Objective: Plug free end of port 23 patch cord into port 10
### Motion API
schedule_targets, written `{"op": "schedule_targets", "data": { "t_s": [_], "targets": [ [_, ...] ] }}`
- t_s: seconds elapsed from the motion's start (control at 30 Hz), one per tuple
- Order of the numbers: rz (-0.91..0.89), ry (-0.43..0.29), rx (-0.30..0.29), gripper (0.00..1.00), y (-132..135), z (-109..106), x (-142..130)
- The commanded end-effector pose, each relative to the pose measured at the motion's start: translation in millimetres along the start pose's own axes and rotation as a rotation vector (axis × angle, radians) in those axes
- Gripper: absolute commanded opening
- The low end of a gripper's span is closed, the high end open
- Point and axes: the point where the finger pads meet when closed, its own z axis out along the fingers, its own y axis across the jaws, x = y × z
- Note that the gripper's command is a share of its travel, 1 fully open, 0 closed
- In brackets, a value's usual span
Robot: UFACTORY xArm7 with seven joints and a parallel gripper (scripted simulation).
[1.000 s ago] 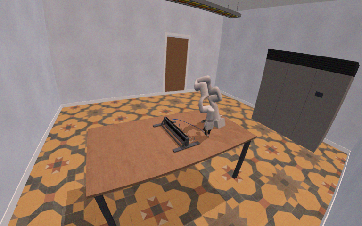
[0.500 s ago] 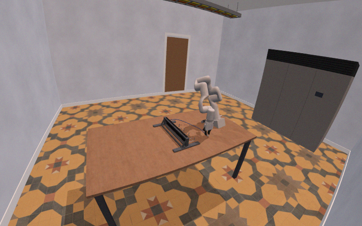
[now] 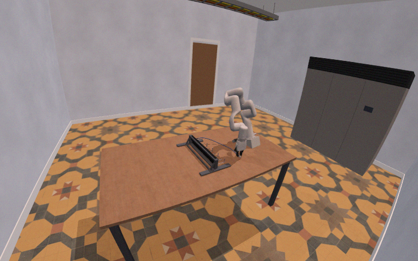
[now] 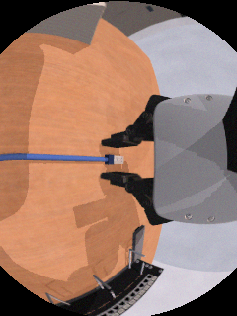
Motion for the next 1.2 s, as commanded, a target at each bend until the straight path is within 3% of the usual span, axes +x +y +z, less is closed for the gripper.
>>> {"op": "schedule_targets", "data": {
  "t_s": [0.0, 1.17],
  "targets": [
    [0.0, -0.003, 0.003, 0.38, -0.9, 0.5, -1.2],
    [0.0, -0.003, 0.002, 0.38, -0.8, 3.8, -1.2]
  ]
}}
